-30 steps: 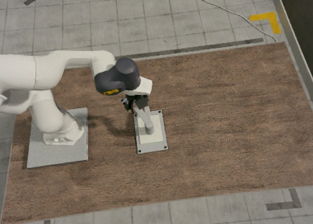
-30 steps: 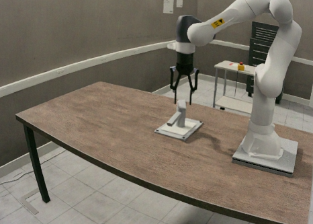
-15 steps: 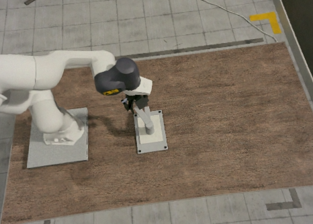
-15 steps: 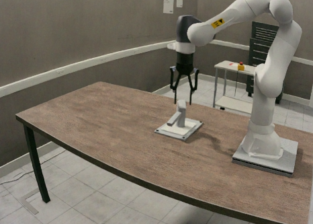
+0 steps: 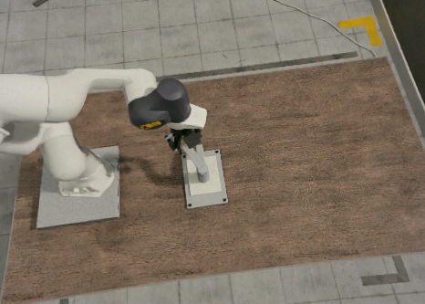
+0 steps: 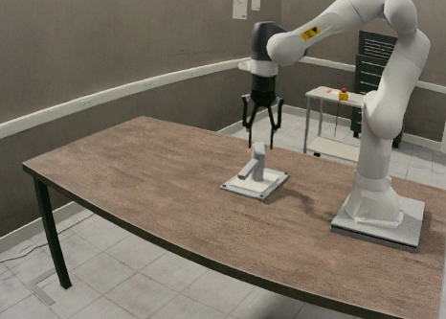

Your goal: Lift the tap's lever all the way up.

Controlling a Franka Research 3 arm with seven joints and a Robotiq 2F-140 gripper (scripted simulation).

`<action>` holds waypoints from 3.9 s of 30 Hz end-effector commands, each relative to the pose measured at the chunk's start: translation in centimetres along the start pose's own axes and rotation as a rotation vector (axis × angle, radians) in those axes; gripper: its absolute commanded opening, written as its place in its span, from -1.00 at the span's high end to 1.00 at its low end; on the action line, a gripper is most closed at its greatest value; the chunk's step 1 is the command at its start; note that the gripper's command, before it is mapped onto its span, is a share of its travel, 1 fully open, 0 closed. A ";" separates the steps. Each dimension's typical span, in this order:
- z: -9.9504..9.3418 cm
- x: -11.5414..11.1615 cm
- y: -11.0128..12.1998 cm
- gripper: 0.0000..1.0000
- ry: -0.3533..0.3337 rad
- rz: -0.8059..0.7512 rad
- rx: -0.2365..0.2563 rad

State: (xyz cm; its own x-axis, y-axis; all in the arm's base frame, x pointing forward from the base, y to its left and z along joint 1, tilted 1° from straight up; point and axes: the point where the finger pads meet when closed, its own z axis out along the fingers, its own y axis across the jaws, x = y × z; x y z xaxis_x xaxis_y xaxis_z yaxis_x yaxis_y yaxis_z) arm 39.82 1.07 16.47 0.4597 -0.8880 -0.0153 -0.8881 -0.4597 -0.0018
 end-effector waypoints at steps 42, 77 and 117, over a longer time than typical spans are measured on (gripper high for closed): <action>0.1 0.1 0.0 0.05 0.002 -0.002 -0.001; 2.9 0.1 0.1 0.05 0.002 -0.002 -0.001; 5.0 0.1 0.1 0.05 0.002 -0.002 -0.001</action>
State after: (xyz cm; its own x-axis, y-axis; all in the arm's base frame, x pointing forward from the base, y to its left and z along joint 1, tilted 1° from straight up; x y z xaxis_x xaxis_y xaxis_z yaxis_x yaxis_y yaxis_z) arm 39.82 0.95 11.60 0.4563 -0.8897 -0.0127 -0.8898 -0.4563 -0.0006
